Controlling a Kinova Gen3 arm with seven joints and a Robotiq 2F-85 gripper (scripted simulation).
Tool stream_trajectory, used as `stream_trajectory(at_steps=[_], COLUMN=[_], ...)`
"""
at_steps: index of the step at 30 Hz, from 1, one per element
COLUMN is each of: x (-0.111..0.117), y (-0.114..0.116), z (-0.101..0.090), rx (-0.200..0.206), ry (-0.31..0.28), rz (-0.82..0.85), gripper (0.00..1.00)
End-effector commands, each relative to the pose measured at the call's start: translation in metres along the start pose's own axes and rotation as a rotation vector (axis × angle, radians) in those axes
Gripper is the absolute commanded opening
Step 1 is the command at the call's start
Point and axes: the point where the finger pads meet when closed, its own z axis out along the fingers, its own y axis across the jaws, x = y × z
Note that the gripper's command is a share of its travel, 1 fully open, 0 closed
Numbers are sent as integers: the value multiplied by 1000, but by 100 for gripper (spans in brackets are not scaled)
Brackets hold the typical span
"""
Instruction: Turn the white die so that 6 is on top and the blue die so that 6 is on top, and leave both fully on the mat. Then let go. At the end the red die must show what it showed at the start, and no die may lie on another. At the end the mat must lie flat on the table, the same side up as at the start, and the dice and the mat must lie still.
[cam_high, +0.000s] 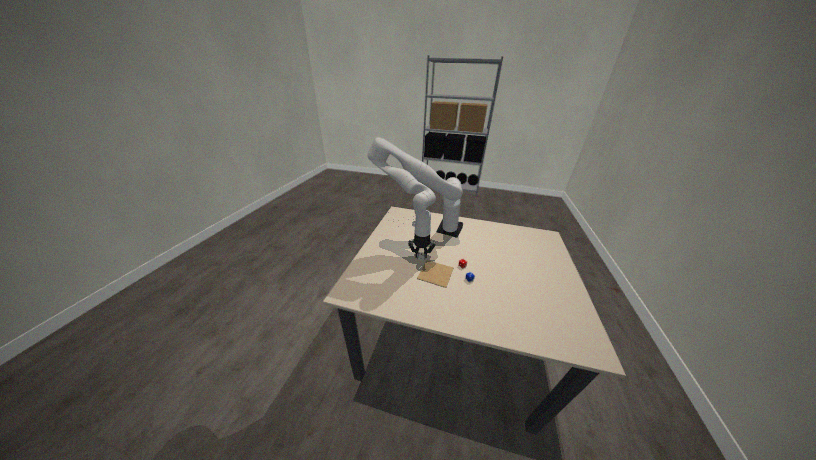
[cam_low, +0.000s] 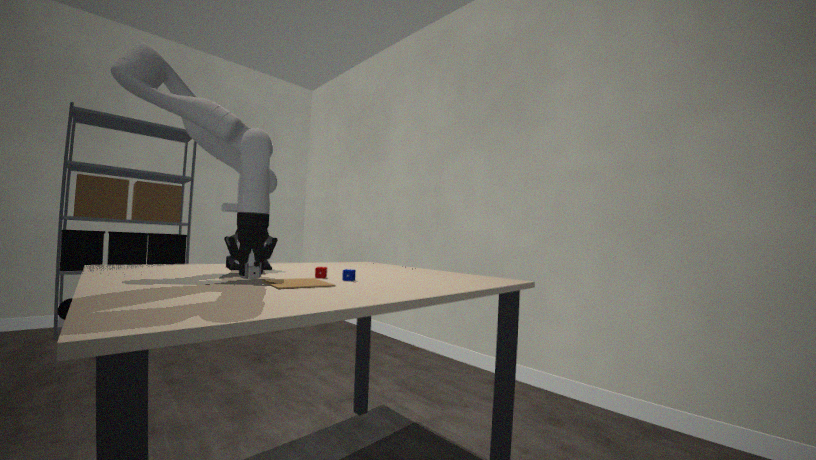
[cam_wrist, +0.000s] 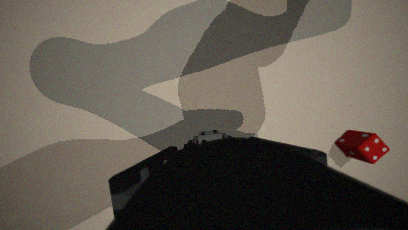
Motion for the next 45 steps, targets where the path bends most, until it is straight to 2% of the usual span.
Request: stream_trajectory(at_steps=[1,8,10,17,22,45], x=[0,0,0,0,0,0], y=[-4,-3,-3,-3,-3,-3], z=[-10,-40,-40,-71,-86,-91], rx=[10,10,10,10,10,9], ry=[0,0,0,0,0,1], rz=[1,1,1,1,1,5], gripper=[26,26,26,26,26,26])
